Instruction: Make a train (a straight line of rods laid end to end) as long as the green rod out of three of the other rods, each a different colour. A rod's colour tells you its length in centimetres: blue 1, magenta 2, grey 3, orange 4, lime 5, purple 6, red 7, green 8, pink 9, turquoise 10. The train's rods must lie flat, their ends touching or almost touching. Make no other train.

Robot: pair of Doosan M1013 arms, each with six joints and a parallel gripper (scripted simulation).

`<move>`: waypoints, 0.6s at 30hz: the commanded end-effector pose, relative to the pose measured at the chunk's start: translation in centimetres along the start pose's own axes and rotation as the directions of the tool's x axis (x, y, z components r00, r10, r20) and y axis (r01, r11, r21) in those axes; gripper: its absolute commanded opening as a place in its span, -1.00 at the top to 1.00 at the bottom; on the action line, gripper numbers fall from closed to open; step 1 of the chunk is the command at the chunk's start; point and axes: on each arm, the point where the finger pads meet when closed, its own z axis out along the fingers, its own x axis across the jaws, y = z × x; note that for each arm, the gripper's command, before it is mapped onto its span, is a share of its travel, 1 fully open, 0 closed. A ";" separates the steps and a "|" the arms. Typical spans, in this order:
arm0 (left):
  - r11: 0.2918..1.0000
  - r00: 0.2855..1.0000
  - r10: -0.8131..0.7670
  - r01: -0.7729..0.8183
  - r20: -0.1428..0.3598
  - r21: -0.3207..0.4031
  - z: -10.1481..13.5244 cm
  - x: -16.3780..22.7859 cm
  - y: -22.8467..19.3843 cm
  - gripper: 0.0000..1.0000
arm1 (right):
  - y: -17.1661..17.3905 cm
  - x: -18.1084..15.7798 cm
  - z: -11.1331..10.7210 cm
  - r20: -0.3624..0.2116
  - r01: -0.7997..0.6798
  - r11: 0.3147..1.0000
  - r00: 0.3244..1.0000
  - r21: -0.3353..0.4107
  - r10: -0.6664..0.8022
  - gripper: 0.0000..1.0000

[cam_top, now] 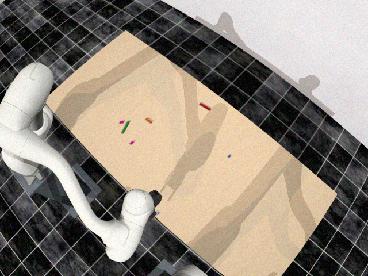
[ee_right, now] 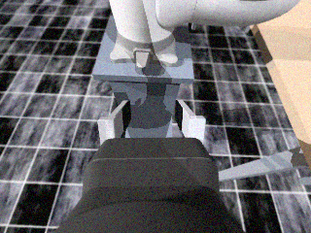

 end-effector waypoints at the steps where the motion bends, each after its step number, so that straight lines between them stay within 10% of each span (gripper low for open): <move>1: 1.000 1.000 -0.018 0.018 0.007 -0.004 0.0 -0.3 0.0 -1.00 | 0.0 0.2 0.0 -0.011 0.001 1.000 1.000 -0.007 -0.001 -1.00; 18: 0.855 0.855 -0.519 0.519 -0.001 0.003 -0.2 -6.8 -5.7 -1.00 | 0.0 0.2 0.0 -0.011 0.001 1.000 1.000 -0.007 -0.001 -1.00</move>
